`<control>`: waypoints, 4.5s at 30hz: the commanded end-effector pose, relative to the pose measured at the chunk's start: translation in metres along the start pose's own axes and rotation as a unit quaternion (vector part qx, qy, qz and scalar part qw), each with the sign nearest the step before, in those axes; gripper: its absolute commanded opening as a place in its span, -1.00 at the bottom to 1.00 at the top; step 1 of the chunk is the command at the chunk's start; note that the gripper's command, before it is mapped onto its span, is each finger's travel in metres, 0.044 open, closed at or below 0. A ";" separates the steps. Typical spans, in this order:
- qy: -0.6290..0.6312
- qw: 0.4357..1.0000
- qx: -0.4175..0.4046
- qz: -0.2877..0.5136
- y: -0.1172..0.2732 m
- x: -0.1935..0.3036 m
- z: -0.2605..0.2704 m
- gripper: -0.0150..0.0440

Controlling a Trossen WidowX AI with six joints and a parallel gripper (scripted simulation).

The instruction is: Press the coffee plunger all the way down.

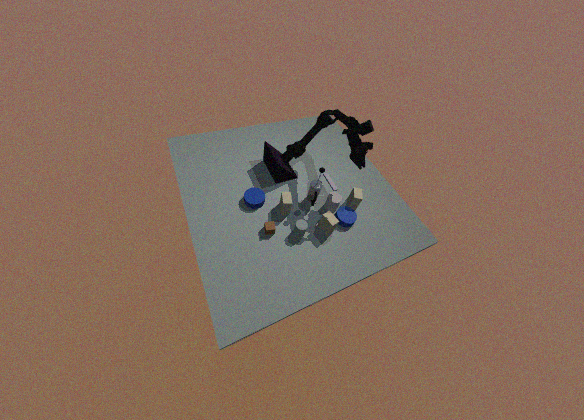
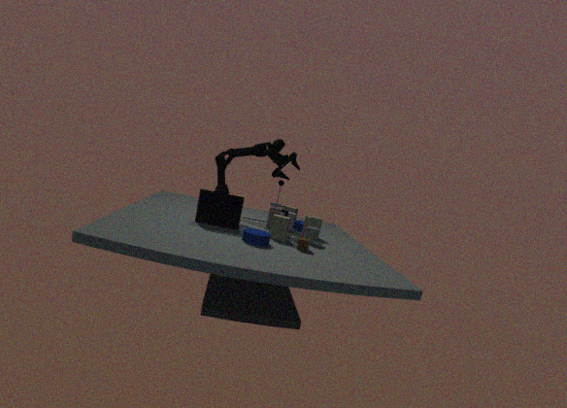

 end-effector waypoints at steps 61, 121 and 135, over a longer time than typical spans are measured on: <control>-0.475 0.878 -0.058 -0.030 0.046 0.196 -0.059 0.82; -0.473 0.879 -0.056 -0.025 0.007 0.234 -0.027 -0.09; -0.474 0.878 -0.057 -0.029 -0.007 0.245 -0.014 -0.09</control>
Point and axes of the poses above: the point midway between the two fingers, 35 mm back from their tips, its own y axis back along the fingers, its own z axis across the jaws, x = y × z, the point moved 1 cm from there along y, back along the fingers, and after that the axes turned 14 degrees about -y, right-handed, at the moved point
